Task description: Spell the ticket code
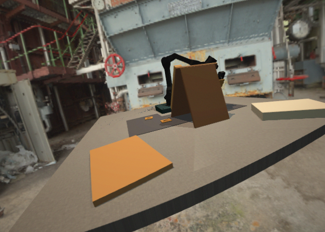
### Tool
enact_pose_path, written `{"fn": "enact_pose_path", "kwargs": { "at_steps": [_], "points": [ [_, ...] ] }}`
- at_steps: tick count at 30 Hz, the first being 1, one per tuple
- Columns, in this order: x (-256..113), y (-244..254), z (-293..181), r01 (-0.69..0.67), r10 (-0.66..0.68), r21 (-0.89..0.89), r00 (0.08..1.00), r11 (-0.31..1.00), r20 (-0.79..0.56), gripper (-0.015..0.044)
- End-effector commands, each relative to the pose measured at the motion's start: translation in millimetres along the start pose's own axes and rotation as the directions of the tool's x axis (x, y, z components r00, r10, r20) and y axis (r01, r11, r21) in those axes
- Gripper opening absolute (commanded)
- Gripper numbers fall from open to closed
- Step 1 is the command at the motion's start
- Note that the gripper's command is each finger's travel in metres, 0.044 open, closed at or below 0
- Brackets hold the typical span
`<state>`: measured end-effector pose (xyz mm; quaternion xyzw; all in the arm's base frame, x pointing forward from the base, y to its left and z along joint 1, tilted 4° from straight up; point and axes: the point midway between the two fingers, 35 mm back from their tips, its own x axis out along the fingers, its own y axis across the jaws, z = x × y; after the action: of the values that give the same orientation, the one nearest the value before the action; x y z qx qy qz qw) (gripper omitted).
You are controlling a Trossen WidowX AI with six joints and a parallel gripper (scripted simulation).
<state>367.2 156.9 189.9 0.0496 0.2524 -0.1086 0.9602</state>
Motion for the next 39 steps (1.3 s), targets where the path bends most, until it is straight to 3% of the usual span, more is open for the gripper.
{"fn": "enact_pose_path", "kwargs": {
  "at_steps": [1,39],
  "points": [
    [0.1,-2.8,-1.3,-0.002,0.002,-0.004,1.0,1.0,-0.002,0.0],
    [0.2,-22.7,-0.8,-0.001,0.001,-0.006,1.0,1.0,-0.002,0.0]
  ]
}}
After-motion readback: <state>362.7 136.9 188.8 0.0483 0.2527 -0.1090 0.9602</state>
